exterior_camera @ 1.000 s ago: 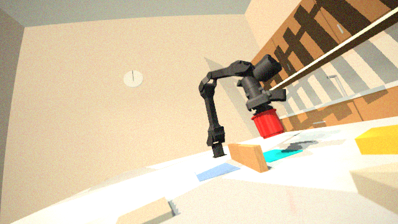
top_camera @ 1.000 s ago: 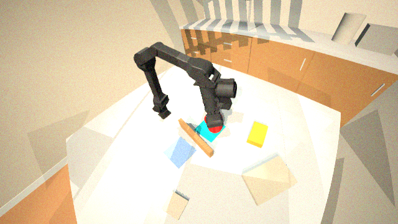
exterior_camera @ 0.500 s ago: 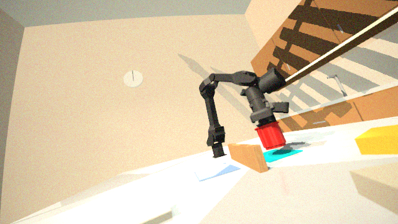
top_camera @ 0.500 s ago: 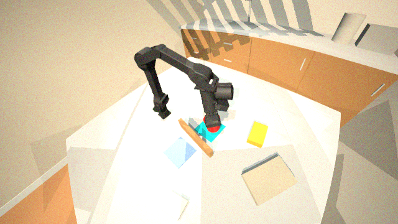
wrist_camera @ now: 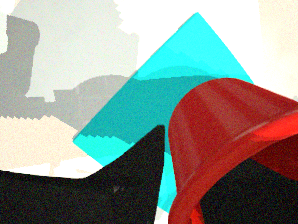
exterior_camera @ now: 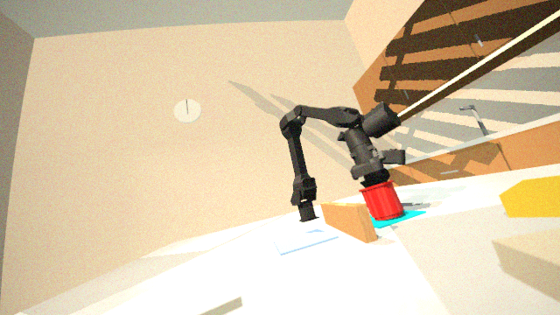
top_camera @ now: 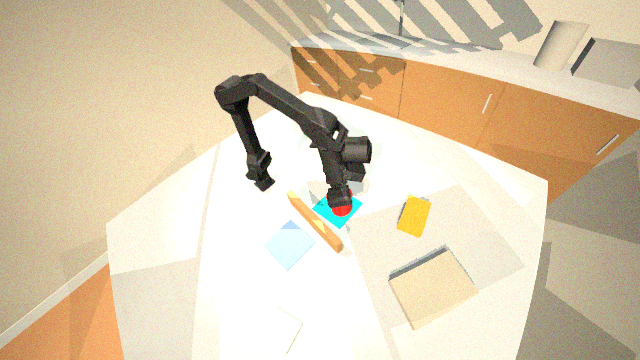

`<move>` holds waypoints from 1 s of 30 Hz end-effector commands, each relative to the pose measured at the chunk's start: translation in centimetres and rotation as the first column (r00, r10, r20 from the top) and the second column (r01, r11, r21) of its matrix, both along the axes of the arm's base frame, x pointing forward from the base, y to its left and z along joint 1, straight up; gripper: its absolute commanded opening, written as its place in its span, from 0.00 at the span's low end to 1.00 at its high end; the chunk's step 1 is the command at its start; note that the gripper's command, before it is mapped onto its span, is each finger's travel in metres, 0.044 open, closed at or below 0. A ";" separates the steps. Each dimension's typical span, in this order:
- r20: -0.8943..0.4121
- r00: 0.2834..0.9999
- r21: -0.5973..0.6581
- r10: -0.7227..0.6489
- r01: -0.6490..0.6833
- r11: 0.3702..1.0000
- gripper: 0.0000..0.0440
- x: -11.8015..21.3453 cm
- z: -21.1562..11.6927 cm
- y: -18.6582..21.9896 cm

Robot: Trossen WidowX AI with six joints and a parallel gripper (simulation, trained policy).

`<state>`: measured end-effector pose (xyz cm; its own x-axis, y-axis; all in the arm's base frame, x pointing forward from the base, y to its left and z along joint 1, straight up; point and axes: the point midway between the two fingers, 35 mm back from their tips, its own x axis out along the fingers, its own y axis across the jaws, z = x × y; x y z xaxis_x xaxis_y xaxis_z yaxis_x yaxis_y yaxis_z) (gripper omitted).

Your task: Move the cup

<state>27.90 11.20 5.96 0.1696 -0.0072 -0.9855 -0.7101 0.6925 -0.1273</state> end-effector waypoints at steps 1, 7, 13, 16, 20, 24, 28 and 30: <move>0.028 0.999 0.032 -0.019 0.018 0.999 0.29 0.4 0.6 0.1; 0.063 0.998 0.073 -0.020 0.016 0.997 0.35 0.5 1.8 0.3; 0.077 0.997 0.101 -0.018 0.010 0.995 0.41 -0.1 2.6 0.2; 0.087 0.996 0.115 -0.018 0.008 0.993 0.44 -0.4 3.1 0.2; 0.104 0.994 0.134 -0.020 0.006 0.991 0.50 -0.6 3.9 0.1; 0.123 0.992 0.153 -0.025 0.006 0.988 0.57 -0.8 4.8 0.1; 0.149 0.988 0.171 -0.029 0.003 0.985 0.62 -0.9 5.8 0.1; 0.166 0.986 0.180 -0.030 0.000 0.984 0.64 -0.9 6.4 0.1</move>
<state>27.05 11.32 11.45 0.3116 0.1460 -0.9389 -0.6831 0.7212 -0.1146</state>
